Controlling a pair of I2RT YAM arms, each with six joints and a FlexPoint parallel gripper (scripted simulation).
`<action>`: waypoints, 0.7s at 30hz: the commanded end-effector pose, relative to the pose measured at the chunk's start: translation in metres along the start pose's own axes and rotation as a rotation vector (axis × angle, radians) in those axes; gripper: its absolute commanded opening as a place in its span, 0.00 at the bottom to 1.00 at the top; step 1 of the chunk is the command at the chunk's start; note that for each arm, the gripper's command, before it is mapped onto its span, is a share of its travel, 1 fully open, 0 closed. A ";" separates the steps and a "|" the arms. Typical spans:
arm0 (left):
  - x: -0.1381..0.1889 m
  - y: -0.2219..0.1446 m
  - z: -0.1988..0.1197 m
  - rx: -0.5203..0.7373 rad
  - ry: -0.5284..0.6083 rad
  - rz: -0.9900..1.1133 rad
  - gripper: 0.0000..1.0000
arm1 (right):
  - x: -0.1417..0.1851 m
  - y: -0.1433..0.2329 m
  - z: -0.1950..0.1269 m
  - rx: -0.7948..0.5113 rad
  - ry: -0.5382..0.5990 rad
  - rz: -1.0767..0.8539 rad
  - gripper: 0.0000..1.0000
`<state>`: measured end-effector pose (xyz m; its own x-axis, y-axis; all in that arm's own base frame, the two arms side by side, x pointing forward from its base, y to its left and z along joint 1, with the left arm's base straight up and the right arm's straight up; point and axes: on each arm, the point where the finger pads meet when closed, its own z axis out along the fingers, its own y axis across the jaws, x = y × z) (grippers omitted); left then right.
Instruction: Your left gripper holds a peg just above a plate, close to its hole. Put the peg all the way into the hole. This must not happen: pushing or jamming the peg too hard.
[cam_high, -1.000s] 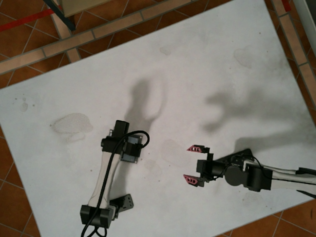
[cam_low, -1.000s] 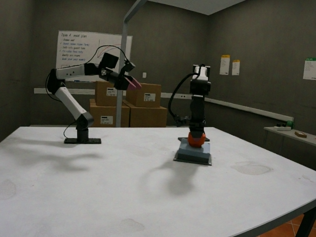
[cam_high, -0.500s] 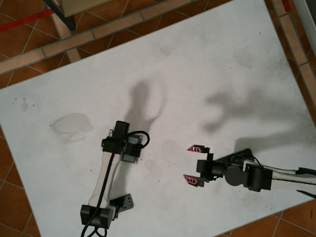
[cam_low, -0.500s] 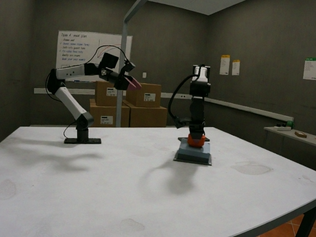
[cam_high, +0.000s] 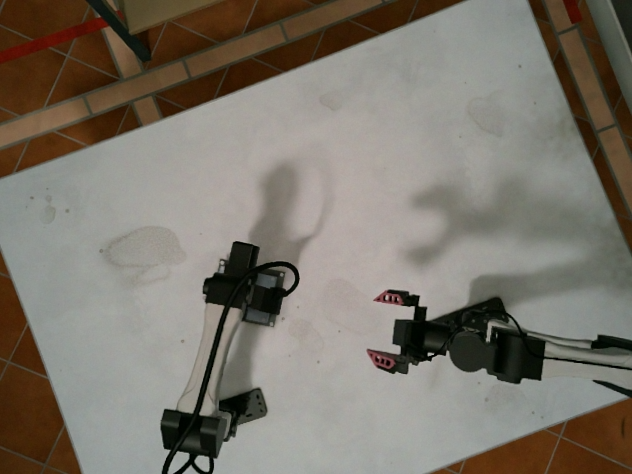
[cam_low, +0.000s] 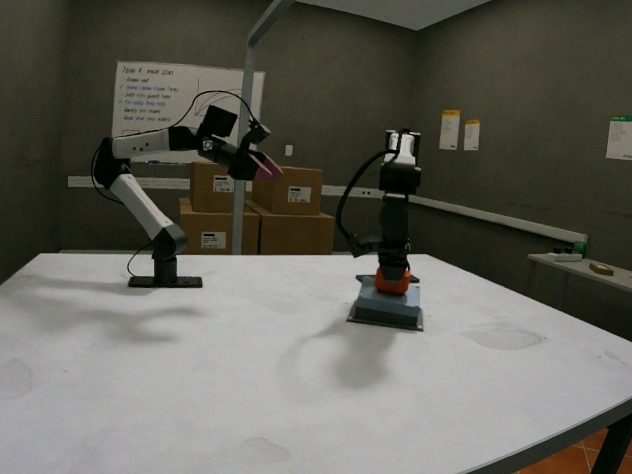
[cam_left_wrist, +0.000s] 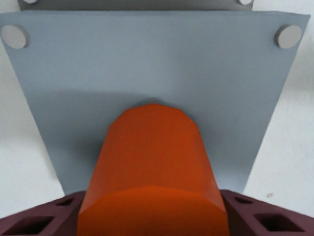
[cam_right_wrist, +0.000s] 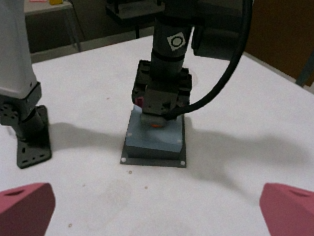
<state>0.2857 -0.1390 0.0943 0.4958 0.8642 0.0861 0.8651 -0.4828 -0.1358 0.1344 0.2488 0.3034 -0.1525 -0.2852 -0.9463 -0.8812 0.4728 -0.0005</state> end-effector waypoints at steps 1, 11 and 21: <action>-0.004 0.003 -0.012 -0.013 -0.008 0.001 0.70 | 0.007 -0.002 -0.002 0.012 0.025 0.003 1.00; -0.006 0.007 -0.038 0.000 -0.008 0.003 0.70 | 0.007 -0.002 -0.002 0.012 0.025 0.003 1.00; 0.003 0.001 -0.051 -0.036 0.007 -0.001 0.70 | 0.007 -0.002 -0.002 0.012 0.025 0.003 1.00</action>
<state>0.2893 -0.1468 0.1322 0.5000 0.8611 0.0920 0.8635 -0.4877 -0.1288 0.1344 0.2488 0.3034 -0.1525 -0.2852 -0.9463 -0.8812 0.4728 -0.0005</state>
